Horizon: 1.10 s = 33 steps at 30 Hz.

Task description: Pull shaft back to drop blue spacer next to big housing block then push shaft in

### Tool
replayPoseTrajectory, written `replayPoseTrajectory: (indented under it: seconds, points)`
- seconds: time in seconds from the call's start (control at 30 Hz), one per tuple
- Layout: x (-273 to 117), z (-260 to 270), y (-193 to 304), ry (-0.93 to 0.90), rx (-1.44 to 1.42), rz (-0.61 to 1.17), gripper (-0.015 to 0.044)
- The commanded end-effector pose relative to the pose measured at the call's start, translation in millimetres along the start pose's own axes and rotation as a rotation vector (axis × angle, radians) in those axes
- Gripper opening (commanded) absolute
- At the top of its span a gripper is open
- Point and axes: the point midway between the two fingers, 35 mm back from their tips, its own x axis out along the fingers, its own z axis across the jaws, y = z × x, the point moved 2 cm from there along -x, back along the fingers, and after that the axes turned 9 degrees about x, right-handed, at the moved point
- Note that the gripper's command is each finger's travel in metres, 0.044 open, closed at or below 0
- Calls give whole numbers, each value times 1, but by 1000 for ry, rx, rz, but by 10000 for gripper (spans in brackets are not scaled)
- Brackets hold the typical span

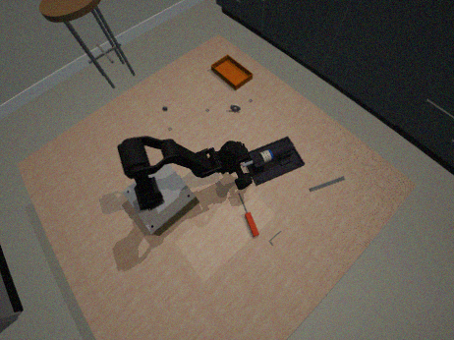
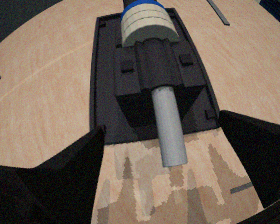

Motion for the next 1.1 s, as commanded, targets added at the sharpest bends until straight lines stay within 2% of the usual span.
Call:
replayPoseTrajectory:
  seconds: [0.0, 0.2, 0.73, 0.83, 1.07]
  points:
    - [7, 1, -2, -5, -5, -7, 440]
    - [9, 1, -2, -5, -5, -7, 440]
    - [7, 0, 0, 0, 0, 0, 20]
    - [7, 0, 0, 0, 0, 0, 0]
    - [6, 0, 2, -5, -5, -6, 0]
